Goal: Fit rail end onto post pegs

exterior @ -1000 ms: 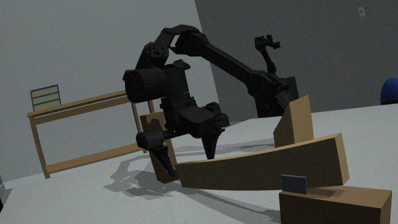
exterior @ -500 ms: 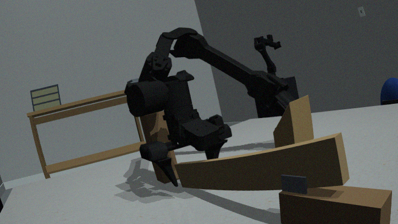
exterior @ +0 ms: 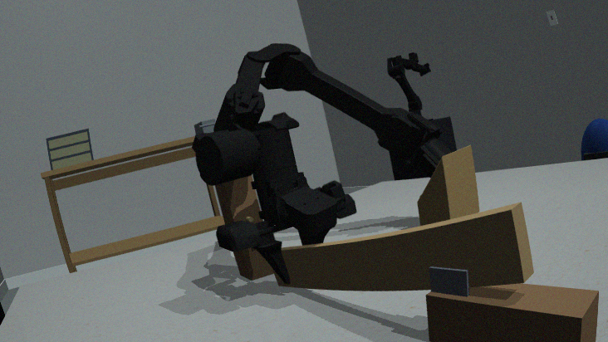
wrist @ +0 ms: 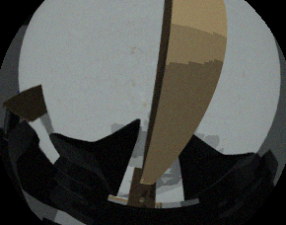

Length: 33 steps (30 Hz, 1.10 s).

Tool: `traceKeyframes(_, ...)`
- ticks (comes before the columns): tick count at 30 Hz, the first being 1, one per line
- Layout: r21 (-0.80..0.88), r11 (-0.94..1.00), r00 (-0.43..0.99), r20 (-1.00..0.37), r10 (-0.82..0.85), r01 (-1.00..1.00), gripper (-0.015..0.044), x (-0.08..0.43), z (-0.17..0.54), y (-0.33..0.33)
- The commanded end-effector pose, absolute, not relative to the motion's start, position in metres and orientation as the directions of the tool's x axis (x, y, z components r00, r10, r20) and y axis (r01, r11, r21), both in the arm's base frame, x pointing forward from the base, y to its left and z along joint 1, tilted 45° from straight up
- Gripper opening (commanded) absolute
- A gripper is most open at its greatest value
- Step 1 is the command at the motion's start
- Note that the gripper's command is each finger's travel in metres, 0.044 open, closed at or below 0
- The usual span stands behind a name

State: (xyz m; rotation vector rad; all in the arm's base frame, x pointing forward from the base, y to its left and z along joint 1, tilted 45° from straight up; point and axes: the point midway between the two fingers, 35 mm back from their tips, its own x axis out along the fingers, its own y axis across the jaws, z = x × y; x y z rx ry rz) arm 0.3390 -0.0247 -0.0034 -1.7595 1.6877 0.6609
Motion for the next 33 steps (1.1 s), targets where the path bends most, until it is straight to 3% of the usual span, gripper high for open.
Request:
traceKeyframes(1,-0.077,-0.011,0.063,-0.714,-0.697,-0.997,0.0099,0.3376,-0.0043,-0.0256)
traceKeyframes(11,-0.077,-0.011,0.063,-0.714,-0.697,-0.997,0.0000,0.3376,-0.0043,-0.0256)
traceKeyframes(33,-0.077,-0.011,0.063,-0.714,-0.697,-0.997,0.0000,0.3379,0.0001,-0.0209)
